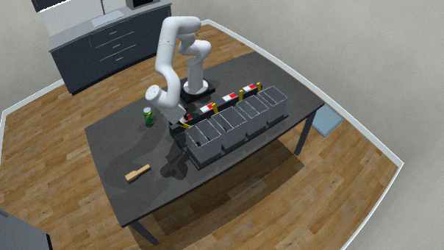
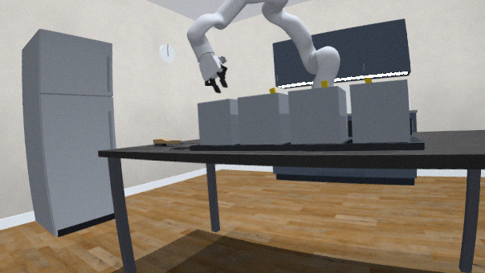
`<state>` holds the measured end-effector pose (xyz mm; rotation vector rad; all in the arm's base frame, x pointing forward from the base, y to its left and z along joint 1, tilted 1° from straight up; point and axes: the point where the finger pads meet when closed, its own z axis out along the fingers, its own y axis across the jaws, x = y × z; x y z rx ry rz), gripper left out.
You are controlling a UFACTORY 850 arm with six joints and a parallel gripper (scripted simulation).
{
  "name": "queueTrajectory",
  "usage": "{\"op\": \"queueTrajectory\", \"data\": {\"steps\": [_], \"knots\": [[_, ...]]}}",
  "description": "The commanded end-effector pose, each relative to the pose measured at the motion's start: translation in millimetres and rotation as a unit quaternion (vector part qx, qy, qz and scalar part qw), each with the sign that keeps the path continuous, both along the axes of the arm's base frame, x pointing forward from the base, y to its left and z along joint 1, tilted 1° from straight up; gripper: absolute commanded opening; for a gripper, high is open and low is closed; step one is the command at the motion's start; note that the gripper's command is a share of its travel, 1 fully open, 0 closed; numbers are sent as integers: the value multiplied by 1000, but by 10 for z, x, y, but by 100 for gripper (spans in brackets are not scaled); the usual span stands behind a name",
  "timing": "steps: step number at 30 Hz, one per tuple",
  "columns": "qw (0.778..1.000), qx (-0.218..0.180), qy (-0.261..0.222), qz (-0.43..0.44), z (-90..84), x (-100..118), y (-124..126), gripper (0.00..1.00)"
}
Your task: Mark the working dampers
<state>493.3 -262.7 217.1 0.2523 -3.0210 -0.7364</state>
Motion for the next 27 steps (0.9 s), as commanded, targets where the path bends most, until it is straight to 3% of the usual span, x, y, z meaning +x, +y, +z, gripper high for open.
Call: {"op": "queueTrajectory", "data": {"steps": [1, 3, 5, 11, 27], "knots": [[996, -84, -12, -4, 136, 232, 285, 39], [996, -84, -12, -4, 136, 232, 285, 39], [990, -140, -23, -4, 244, 403, 509, 39], [976, -216, -38, -6, 393, 639, 815, 39], [974, -223, -40, -6, 408, 662, 844, 39]]}}
